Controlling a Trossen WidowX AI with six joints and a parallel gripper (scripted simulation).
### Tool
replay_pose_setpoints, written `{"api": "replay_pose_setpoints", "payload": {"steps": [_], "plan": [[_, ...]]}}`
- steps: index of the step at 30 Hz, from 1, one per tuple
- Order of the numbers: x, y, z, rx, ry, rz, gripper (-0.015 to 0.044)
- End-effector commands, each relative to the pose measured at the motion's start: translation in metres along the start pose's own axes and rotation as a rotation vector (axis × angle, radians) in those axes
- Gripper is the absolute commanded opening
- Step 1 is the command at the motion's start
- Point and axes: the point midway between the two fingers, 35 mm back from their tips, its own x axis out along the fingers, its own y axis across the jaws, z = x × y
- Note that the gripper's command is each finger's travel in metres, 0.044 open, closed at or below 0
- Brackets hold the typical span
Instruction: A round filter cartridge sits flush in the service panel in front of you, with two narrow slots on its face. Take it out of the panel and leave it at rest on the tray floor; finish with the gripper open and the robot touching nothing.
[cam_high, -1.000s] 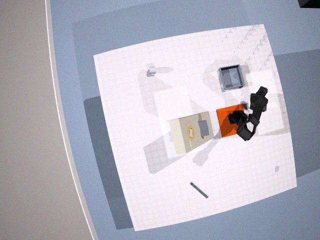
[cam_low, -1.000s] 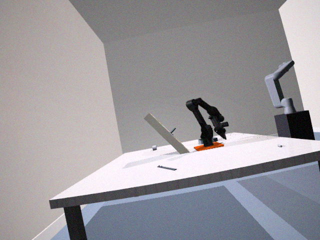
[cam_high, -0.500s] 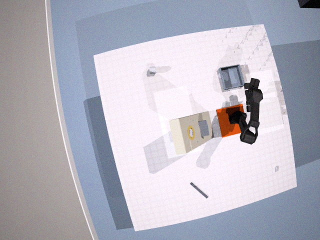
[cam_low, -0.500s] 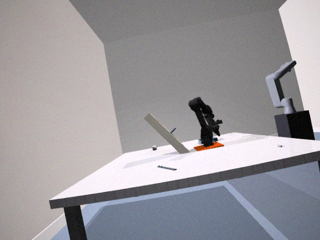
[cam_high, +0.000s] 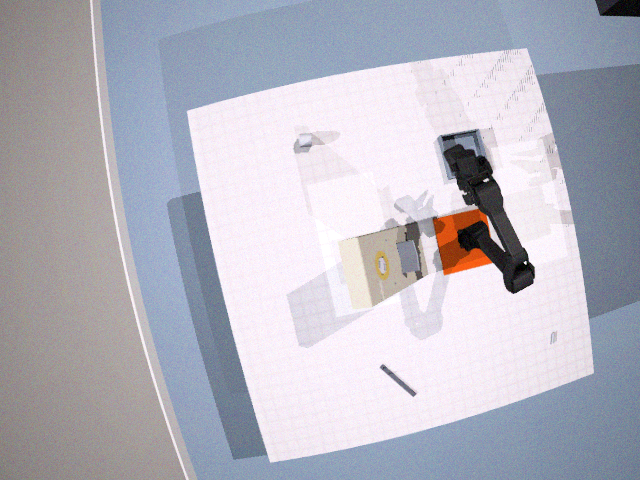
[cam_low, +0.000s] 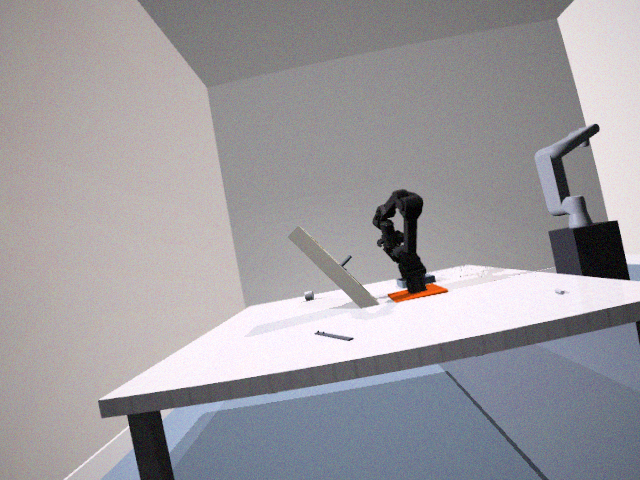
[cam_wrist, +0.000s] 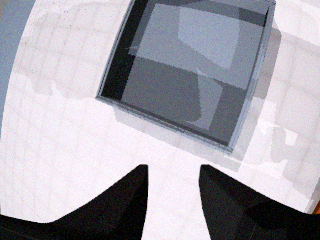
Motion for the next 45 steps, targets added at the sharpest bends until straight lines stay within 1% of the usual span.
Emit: {"api": "replay_pose_setpoints", "payload": {"steps": [1,7,14,19,22,24,36,45], "plan": [[-0.031,0.027,-0.05,-0.089,0.132,0.146,0.0117],[-0.083,0.038,-0.122,-0.236,0.358,0.295,0.0117],[-0.158,0.017,-0.19,-0.361,0.657,0.396,0.0117],[-0.218,-0.015,-0.222,-0.446,0.893,0.414,0.0117],[-0.254,-0.04,-0.233,-0.499,1.039,0.402,0.0117],[-0.269,-0.051,-0.236,-0.522,1.101,0.392,0.0117],[-0.271,-0.052,-0.236,-0.525,1.109,0.39,0.0117],[-0.267,-0.051,-0.248,-0.524,1.11,0.391,0.0117]]}}
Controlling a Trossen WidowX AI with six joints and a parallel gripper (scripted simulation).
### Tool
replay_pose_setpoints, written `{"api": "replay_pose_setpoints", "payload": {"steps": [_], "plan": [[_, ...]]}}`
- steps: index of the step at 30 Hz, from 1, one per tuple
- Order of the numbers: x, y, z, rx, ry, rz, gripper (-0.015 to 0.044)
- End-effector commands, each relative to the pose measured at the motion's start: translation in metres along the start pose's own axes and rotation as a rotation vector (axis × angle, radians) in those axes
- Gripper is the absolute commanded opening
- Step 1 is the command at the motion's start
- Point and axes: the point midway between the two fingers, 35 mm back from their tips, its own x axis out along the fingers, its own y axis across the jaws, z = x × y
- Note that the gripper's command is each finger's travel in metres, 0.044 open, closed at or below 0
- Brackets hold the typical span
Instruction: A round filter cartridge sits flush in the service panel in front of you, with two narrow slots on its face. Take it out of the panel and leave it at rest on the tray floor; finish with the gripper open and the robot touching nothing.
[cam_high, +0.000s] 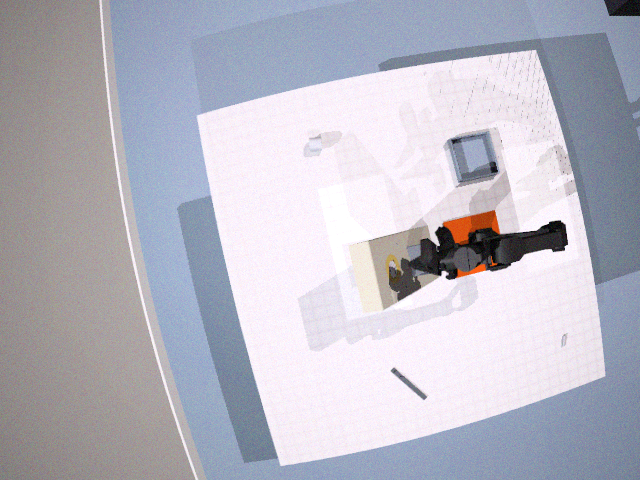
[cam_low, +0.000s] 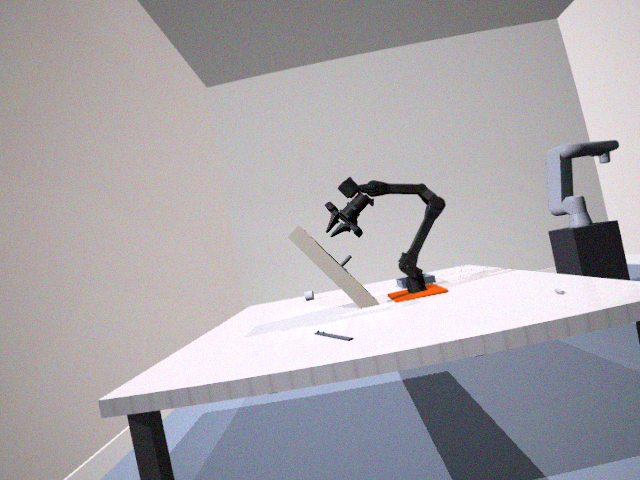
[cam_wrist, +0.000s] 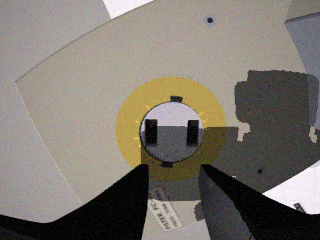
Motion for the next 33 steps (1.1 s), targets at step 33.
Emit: {"api": "replay_pose_setpoints", "payload": {"steps": [33], "plan": [[0.049,-0.001,0.0,0.004,0.002,-0.001,0.0117]]}}
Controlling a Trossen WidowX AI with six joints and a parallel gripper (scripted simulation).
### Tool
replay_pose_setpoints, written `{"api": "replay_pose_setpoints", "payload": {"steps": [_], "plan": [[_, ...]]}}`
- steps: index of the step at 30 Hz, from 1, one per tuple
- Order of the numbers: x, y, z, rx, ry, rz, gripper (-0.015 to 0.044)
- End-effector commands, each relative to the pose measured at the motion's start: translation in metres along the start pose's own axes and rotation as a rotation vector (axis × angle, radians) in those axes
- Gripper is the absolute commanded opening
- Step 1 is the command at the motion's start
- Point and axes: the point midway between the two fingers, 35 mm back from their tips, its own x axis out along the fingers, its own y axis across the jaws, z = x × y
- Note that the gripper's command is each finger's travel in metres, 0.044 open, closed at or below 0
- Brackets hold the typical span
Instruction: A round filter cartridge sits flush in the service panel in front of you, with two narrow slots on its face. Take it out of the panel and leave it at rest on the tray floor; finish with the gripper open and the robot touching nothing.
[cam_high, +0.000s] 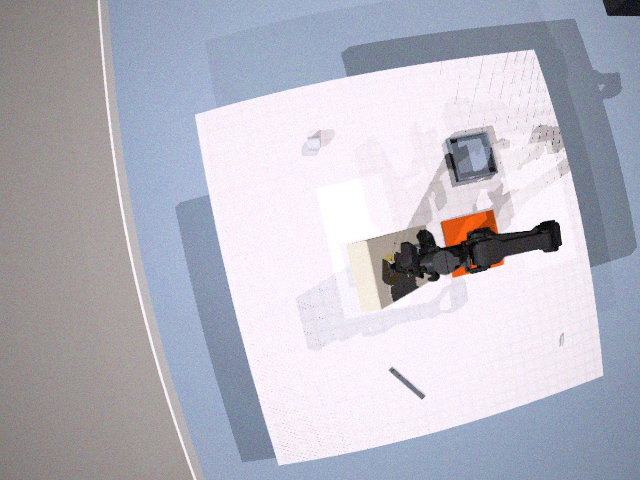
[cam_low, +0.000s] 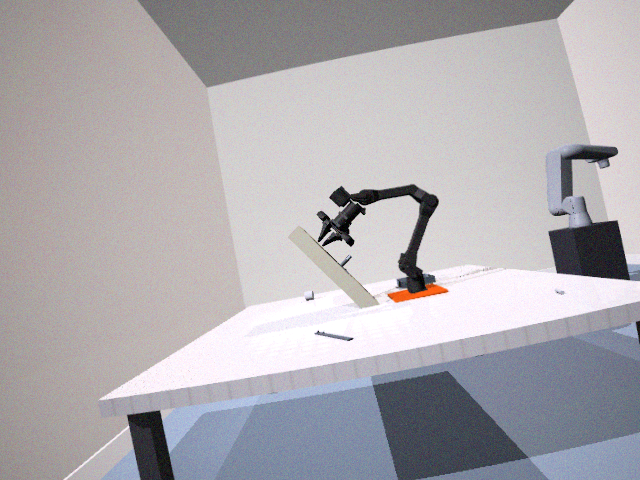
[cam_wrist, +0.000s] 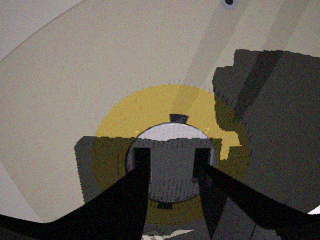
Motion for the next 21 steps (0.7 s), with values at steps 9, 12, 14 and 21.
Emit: {"api": "replay_pose_setpoints", "payload": {"steps": [9,12,14,21], "plan": [[0.0011,0.0015,0.0005,0.003,-0.002,0.004,0.0117],[0.0011,0.0017,0.0003,0.003,-0.002,0.004,0.0117],[0.0011,0.0018,0.0002,0.003,-0.002,0.004,0.0117],[0.003,0.0019,0.0001,0.003,-0.002,0.004,0.0117]]}}
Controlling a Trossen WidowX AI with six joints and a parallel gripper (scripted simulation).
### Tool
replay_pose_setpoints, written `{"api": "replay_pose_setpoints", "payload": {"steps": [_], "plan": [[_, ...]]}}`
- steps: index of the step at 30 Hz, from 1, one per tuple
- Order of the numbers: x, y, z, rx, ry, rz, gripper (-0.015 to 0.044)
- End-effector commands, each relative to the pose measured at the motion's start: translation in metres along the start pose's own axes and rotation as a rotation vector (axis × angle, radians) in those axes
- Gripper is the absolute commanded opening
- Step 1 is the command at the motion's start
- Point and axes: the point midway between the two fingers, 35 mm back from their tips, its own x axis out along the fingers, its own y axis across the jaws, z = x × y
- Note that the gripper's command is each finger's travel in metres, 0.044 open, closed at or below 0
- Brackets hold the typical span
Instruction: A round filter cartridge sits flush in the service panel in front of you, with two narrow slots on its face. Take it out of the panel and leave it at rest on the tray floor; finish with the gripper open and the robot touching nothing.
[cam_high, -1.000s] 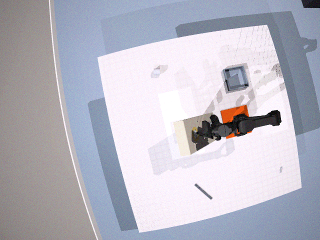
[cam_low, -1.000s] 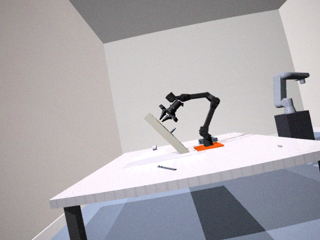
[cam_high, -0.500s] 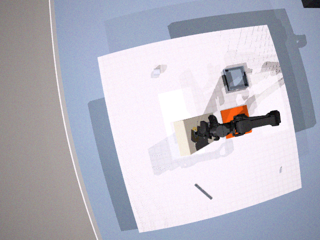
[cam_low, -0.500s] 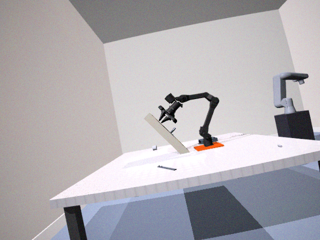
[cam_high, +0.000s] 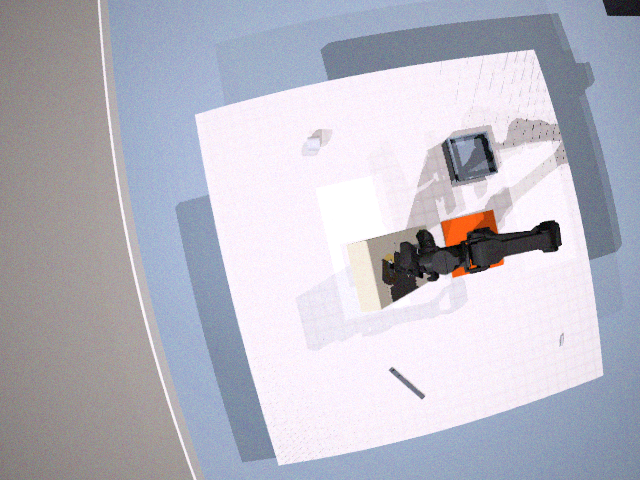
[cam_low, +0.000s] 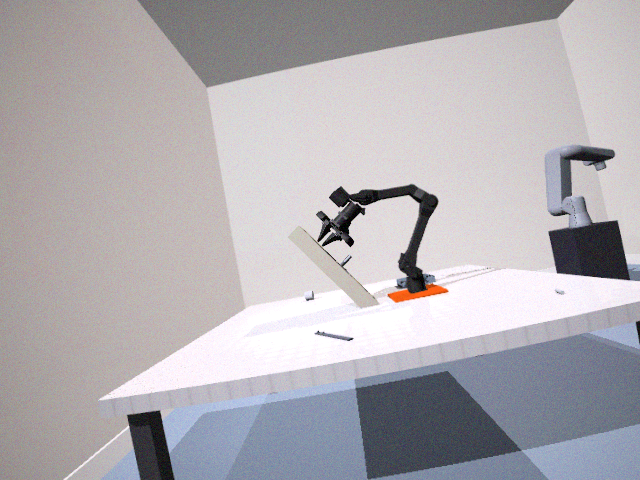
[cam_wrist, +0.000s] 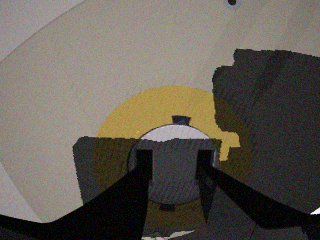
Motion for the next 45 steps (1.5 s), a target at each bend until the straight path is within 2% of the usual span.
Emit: {"api": "replay_pose_setpoints", "payload": {"steps": [1,45], "plan": [[0.002,0.001,0.0,0.002,0.0,0.004,0.0117],[0.017,0.001,0.0,0.002,0.0,0.005,0.0117]]}}
